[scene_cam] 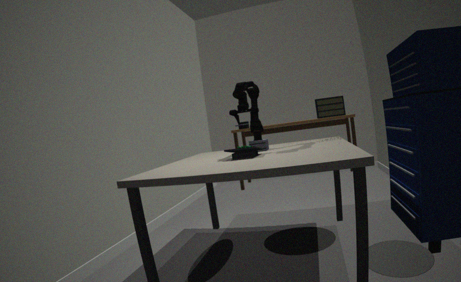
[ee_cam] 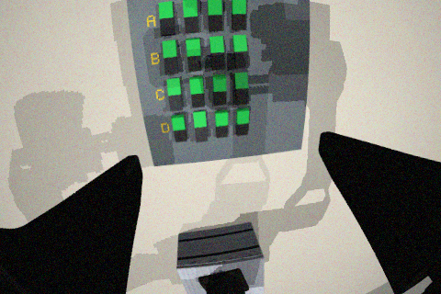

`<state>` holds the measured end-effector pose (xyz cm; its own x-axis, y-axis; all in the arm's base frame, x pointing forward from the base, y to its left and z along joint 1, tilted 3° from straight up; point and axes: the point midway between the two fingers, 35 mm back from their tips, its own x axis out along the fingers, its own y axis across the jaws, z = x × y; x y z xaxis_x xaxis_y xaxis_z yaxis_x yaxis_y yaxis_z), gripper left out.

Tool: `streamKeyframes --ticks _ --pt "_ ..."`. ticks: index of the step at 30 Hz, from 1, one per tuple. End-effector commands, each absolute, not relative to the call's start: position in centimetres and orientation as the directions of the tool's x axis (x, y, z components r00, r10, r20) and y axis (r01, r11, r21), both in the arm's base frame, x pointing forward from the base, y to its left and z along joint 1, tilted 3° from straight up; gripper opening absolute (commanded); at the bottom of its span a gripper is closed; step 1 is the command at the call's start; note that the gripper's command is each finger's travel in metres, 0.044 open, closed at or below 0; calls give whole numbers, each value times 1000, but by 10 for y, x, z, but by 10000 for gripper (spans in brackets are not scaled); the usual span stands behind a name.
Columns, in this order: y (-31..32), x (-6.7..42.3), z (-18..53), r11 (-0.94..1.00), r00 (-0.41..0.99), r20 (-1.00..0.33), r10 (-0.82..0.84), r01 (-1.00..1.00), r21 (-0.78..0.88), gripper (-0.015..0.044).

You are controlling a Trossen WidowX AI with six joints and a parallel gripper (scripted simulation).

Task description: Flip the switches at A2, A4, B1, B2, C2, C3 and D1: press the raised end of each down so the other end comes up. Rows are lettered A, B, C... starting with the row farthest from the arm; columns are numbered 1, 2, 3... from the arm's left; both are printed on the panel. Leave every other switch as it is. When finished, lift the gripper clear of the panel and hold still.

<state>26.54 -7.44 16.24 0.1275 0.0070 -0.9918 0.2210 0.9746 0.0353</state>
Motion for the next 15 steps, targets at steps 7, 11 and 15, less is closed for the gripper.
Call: streamKeyframes --ticks 7,11,15 --pt "-79 335 105 972 157 -988 2 231 39 216" --pt "-79 351 88 972 165 -986 2 233 41 111" --pt "-79 351 88 972 165 -986 2 233 41 6"
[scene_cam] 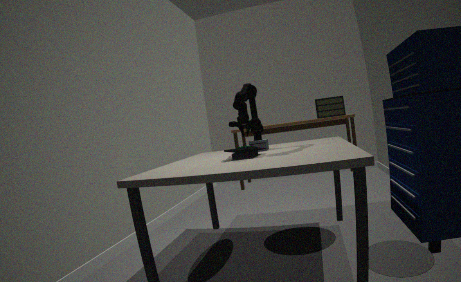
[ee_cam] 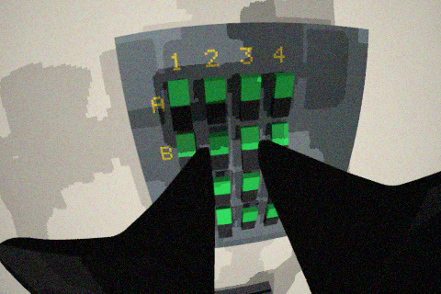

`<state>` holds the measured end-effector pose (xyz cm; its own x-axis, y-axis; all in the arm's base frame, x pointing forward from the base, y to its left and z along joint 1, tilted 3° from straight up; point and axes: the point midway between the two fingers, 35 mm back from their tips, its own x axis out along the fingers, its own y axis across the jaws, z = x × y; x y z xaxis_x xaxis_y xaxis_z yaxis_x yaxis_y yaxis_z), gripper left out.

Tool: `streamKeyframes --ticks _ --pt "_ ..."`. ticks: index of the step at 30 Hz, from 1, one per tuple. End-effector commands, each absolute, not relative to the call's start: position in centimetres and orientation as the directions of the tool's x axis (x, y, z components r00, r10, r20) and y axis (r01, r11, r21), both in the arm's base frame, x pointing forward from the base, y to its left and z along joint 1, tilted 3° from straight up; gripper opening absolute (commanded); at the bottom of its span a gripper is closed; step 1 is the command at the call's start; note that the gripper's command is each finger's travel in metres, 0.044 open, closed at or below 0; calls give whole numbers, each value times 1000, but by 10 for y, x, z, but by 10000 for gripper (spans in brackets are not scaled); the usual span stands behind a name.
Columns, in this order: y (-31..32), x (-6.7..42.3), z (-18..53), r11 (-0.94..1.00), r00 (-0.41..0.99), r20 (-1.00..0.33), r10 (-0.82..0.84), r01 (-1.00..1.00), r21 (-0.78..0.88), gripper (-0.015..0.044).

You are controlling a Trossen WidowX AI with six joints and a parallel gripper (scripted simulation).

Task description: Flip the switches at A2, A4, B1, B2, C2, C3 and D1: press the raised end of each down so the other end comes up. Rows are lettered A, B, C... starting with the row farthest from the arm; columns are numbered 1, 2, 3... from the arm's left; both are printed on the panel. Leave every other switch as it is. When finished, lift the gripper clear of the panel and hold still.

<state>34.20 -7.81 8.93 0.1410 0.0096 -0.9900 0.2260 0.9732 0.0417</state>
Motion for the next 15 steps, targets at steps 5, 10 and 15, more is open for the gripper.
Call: streamKeyframes --ticks 5,10,15 --pt "-79 357 57 972 142 -990 8 232 41 0" --pt "-79 357 54 972 140 -990 9 232 41 0" --pt "-79 359 44 972 140 -990 9 232 41 0"
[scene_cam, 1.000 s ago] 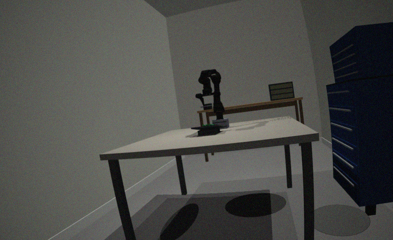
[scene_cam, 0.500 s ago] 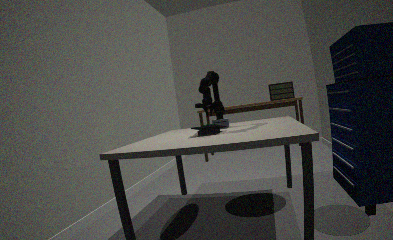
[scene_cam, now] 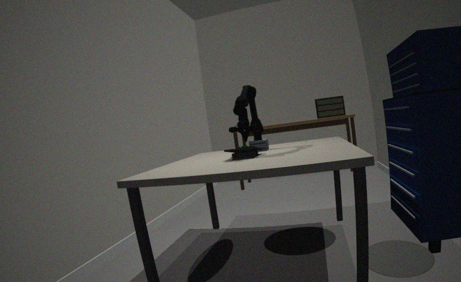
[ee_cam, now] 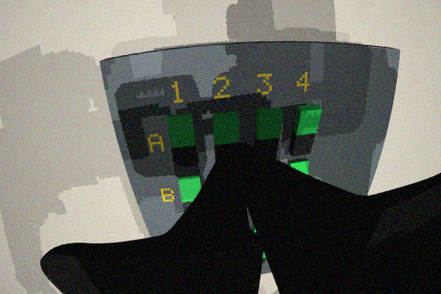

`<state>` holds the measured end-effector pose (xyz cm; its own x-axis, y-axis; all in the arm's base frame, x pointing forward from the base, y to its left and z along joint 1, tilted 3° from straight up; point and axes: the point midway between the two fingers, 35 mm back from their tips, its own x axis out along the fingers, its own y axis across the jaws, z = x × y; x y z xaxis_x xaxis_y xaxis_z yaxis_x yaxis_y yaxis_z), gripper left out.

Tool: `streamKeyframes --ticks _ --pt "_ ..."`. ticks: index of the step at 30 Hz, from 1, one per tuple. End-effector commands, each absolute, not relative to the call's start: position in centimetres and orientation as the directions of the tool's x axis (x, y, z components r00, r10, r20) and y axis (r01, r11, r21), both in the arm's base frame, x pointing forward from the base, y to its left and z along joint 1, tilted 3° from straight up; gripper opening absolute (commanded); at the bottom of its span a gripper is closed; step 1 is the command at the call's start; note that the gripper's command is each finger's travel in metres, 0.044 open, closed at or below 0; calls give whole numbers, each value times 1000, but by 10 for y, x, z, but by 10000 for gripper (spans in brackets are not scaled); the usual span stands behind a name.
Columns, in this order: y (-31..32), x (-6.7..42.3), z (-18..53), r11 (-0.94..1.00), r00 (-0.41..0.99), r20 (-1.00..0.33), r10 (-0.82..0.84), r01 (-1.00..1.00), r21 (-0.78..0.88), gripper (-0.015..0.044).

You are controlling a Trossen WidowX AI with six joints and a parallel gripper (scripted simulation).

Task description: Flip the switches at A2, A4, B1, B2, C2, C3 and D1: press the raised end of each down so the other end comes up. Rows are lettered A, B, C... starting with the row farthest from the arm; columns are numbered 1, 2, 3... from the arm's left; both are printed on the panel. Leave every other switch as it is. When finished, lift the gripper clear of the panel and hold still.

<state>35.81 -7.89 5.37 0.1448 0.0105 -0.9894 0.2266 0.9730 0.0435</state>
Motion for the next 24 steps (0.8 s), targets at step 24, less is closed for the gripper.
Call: streamKeyframes --ticks 24 --pt "-79 361 30 972 140 -990 9 232 41 0"
